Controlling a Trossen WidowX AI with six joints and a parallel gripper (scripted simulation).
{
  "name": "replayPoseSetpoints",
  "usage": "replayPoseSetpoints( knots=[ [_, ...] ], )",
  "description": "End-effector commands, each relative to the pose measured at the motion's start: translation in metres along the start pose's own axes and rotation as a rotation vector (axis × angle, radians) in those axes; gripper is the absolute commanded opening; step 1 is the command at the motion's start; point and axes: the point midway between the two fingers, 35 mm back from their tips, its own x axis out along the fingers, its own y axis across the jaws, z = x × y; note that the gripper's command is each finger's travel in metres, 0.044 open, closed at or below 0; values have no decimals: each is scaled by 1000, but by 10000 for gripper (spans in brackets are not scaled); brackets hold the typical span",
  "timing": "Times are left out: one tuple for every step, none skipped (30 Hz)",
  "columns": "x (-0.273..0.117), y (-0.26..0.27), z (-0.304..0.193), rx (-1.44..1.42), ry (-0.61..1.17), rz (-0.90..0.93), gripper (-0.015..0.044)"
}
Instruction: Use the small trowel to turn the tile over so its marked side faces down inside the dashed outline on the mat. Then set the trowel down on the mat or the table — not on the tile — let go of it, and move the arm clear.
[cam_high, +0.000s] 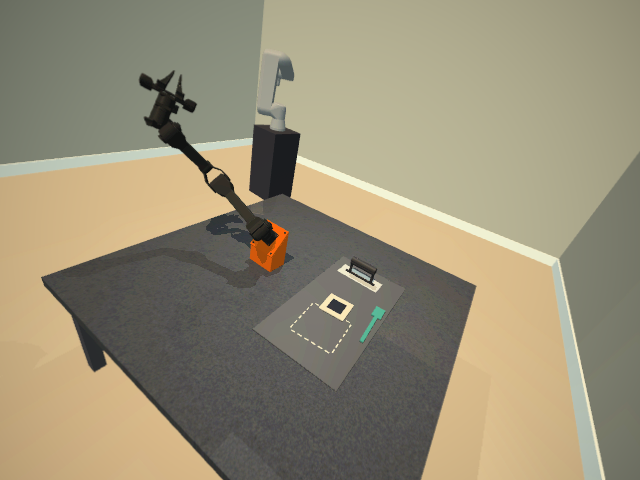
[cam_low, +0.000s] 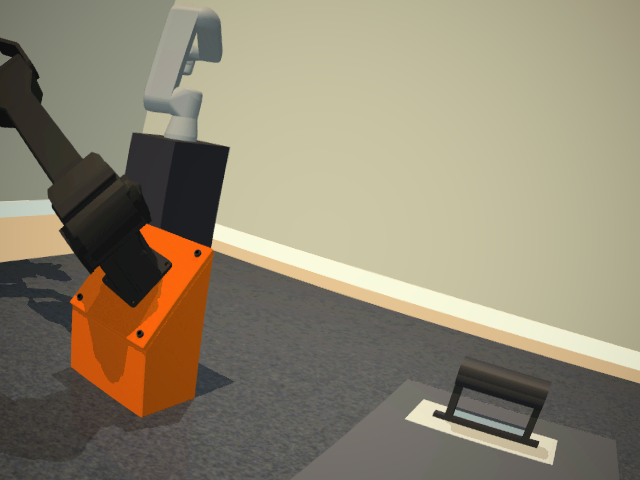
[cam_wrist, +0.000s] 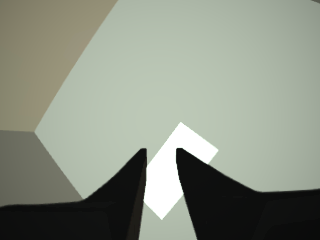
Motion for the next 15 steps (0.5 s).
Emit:
replayPoseSetpoints(
  knots=[
    [0, 0, 0, 0, 0, 0, 74],
    [0, 0, 0, 0, 0, 0, 48],
    [0, 0, 0, 0, 0, 0, 21],
    [0, 0, 0, 0, 0, 0, 0],
    [0, 0, 0, 0, 0, 0, 0],
    [0, 0, 0, 0, 0, 0, 0],
    [0, 0, 0, 0, 0, 0, 0],
    [0, 0, 0, 0, 0, 0, 0],
    [0, 0, 0, 0, 0, 0, 0],
    [0, 0, 0, 0, 0, 0, 0],
    [0, 0, 0, 0, 0, 0, 0],
    [0, 0, 0, 0, 0, 0, 0],
    [0, 0, 0, 0, 0, 0, 0],
    [0, 0, 0, 0, 0, 0, 0],
    [0, 0, 0, 0, 0, 0, 0]
  ],
)
